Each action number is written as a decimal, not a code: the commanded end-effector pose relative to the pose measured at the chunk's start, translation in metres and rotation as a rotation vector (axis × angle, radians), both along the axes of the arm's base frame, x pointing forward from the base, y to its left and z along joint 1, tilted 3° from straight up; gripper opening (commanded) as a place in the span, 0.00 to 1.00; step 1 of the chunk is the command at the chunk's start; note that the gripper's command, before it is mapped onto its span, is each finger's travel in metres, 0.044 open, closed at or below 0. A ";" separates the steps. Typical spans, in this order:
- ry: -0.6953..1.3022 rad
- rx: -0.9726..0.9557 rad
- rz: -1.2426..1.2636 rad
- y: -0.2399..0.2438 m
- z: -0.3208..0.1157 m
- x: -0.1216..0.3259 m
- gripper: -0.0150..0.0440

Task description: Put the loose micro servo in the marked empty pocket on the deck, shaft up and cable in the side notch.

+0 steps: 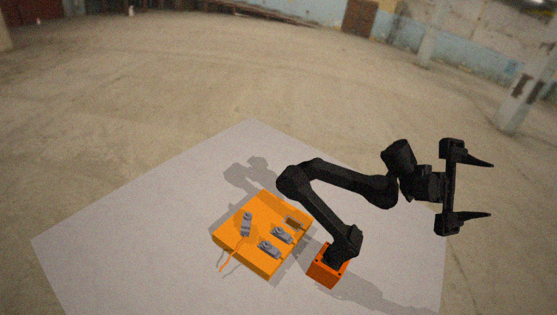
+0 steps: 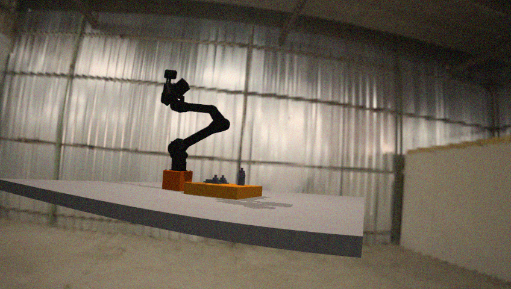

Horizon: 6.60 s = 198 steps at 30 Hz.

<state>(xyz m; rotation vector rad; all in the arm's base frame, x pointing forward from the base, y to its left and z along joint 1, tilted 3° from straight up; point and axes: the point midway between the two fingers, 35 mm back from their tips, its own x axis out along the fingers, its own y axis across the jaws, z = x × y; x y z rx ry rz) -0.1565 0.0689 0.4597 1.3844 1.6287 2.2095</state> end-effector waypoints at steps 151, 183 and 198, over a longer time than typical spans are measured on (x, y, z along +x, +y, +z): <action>-0.320 3.328 1.396 0.011 -0.404 0.455 1.00; -0.320 3.328 1.396 0.010 -0.414 0.456 0.26; -0.321 3.328 1.395 0.008 -0.390 0.443 0.25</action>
